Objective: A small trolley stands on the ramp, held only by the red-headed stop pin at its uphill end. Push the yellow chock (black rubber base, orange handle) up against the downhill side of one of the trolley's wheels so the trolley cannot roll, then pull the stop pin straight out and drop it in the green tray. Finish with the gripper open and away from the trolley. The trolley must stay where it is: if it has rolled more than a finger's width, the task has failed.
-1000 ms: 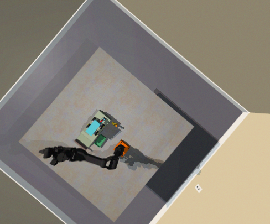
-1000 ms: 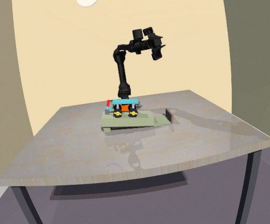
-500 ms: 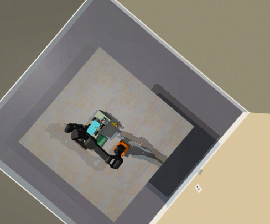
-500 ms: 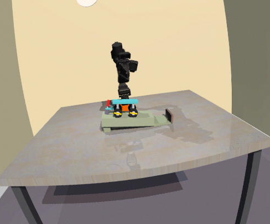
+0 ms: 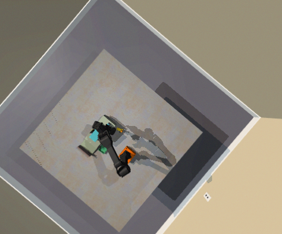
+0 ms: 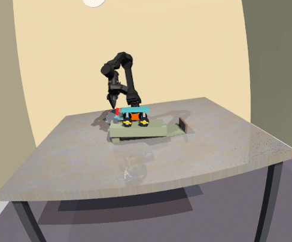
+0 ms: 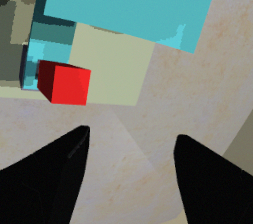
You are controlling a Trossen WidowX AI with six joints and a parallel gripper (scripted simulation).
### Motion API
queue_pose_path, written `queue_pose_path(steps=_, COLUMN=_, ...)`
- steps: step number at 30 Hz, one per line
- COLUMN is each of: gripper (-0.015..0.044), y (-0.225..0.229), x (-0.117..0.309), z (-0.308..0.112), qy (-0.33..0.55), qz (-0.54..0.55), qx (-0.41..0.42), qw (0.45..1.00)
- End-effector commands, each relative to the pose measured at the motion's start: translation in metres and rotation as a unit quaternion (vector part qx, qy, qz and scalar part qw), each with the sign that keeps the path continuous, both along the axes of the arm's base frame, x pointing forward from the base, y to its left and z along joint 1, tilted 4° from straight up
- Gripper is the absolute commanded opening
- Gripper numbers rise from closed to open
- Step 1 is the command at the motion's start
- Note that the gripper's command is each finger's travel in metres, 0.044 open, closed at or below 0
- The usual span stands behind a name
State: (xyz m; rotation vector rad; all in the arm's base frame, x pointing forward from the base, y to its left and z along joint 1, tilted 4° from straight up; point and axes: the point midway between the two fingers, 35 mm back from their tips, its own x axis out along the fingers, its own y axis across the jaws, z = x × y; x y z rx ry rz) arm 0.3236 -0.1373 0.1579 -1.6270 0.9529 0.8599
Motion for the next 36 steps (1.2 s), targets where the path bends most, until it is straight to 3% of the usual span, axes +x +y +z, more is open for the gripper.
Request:
queue_pose_path(steps=1, gripper=0.0190, y=-0.010, x=-0.036, z=-0.015, qy=0.063, qz=0.007, qx=-0.004, qw=0.998)
queue_pose_path(steps=10, gripper=0.0190, y=-0.016, x=-0.146, z=-0.046, qy=0.245, qz=0.056, qx=0.040, qw=0.967)
queue_pose_path(steps=36, gripper=0.0190, y=-0.019, x=-0.149, z=-0.097, qy=0.248, qz=0.057, qx=0.041, qw=0.966)
